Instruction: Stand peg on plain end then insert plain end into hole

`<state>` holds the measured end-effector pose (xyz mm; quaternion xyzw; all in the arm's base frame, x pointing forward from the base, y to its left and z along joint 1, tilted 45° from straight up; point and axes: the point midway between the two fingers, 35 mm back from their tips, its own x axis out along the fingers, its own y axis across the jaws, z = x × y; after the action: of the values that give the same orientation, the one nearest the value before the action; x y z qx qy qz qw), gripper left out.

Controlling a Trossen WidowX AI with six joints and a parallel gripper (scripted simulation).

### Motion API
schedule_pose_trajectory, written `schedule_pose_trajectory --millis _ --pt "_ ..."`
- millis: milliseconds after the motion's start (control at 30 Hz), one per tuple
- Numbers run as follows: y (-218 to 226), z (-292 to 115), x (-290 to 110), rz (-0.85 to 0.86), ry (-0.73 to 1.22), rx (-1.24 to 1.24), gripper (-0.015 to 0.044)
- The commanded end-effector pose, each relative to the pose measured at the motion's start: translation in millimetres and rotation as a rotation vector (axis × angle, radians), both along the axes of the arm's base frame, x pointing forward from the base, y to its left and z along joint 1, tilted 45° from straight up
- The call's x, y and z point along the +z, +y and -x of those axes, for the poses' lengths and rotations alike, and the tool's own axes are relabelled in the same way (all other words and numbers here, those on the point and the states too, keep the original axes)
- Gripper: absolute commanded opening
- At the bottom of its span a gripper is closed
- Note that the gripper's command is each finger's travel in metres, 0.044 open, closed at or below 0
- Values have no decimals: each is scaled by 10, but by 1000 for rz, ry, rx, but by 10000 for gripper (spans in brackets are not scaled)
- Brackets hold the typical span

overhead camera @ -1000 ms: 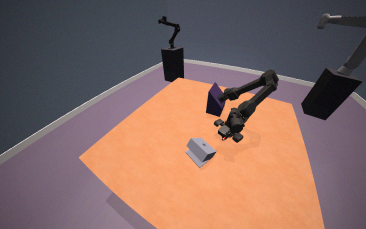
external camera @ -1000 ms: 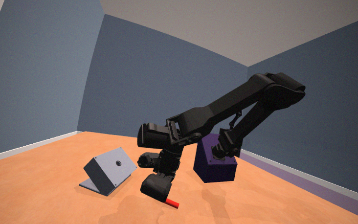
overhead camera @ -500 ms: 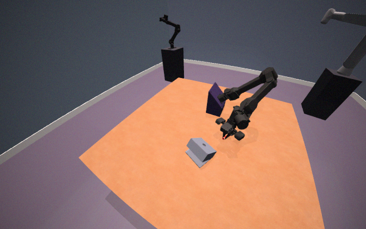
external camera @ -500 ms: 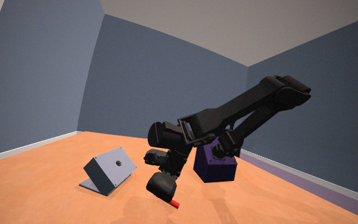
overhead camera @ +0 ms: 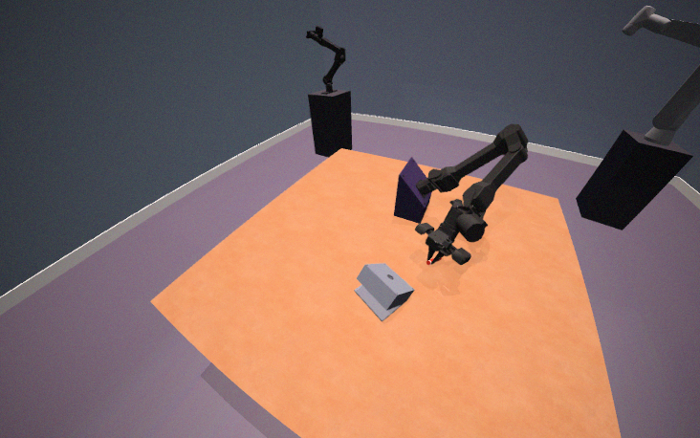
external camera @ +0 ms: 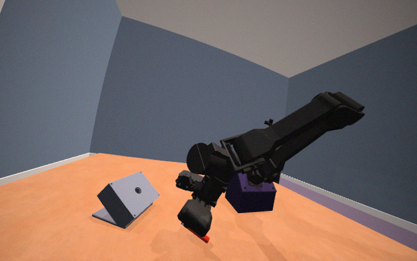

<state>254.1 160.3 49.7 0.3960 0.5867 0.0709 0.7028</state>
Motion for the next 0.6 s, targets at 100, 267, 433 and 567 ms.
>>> schedule_pose_trajectory --millis 100,267,433,567 --pt "-18 33 44 23 -49 -48 49" --pt "-25 58 65 39 -78 -76 49" --pt "-30 83 86 54 -107 -104 49" --pt "-34 104 103 67 -131 -126 49"
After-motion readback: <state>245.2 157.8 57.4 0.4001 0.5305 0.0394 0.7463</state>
